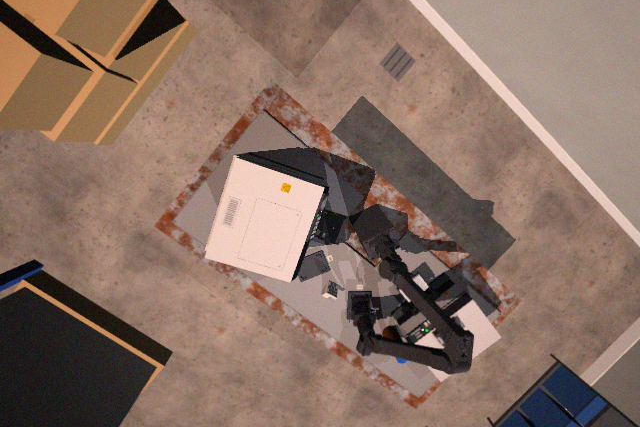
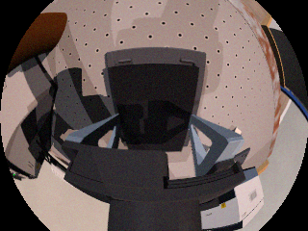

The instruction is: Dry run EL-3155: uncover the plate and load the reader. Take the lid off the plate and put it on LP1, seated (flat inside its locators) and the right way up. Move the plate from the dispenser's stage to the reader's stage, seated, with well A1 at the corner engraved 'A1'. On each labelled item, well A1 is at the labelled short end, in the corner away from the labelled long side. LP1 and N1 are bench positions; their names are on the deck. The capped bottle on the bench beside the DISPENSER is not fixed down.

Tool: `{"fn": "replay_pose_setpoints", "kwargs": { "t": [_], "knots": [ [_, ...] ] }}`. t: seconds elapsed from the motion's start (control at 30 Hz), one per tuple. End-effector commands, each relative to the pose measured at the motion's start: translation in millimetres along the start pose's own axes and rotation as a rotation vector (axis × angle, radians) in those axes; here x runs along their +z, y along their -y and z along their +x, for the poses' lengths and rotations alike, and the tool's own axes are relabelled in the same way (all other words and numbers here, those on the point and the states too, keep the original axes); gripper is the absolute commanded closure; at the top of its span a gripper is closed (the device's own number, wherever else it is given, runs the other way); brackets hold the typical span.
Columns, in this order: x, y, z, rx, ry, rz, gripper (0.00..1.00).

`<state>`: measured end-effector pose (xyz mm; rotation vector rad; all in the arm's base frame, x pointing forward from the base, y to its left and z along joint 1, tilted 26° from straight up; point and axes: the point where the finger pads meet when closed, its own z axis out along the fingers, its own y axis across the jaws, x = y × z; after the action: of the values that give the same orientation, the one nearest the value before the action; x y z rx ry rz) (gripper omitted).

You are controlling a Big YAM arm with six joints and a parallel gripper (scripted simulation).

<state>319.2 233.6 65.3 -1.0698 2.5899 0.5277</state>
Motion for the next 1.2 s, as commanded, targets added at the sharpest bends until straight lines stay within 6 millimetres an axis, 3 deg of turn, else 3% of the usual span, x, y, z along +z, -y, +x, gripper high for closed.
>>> {"fn": "replay_pose_setpoints", "kwargs": {
  "t": [0.0, 0.4, 0.7, 1.17],
  "knots": [
    [-8, 5, -21, 0.002, 0.048, 0.017, 0.15],
    [14, -2, 1, 0.008, -0.003, -0.001, 0.15],
    [-5, 0, -16, -0.019, 0.032, 0.01, 0.15],
    [-8, 3, -24, -0.026, 0.053, 0.017, 0.15]
  ]
}}
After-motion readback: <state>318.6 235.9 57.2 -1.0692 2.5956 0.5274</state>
